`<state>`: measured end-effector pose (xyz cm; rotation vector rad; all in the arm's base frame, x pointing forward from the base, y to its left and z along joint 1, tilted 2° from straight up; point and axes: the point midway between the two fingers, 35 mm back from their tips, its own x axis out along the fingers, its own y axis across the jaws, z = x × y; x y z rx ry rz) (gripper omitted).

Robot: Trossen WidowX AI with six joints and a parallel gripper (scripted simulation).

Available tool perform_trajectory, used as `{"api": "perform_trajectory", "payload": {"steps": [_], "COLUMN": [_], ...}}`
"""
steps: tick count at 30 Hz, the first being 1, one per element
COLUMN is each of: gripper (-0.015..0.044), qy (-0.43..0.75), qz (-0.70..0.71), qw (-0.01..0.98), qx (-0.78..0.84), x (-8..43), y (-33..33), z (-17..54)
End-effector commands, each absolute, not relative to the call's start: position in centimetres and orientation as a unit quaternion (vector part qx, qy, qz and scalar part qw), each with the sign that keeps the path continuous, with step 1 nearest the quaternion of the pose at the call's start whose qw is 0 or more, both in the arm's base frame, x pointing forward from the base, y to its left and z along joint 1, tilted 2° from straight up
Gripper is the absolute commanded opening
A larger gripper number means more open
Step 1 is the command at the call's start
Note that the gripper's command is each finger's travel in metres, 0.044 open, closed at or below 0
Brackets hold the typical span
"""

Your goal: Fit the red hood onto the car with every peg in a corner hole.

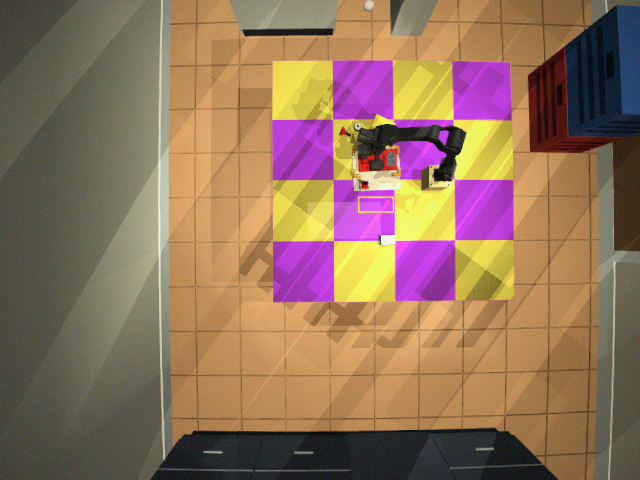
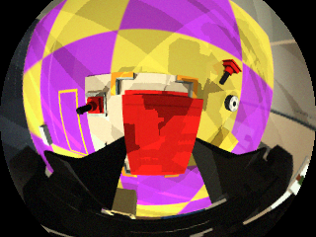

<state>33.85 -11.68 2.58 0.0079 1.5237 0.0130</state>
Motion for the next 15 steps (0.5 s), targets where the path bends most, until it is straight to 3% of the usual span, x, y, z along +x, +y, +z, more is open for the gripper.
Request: {"api": "perform_trajectory", "payload": {"steps": [1,15], "gripper": [0.0000,0.0000], "qy": [0.699,0.699], "qz": [0.010,0.010], "qw": [0.715,0.715], "qx": [0.005,0.005], "x": [33.39,33.23], "y": [-11.53,-11.53], "z": [0.00,-0.09]}}
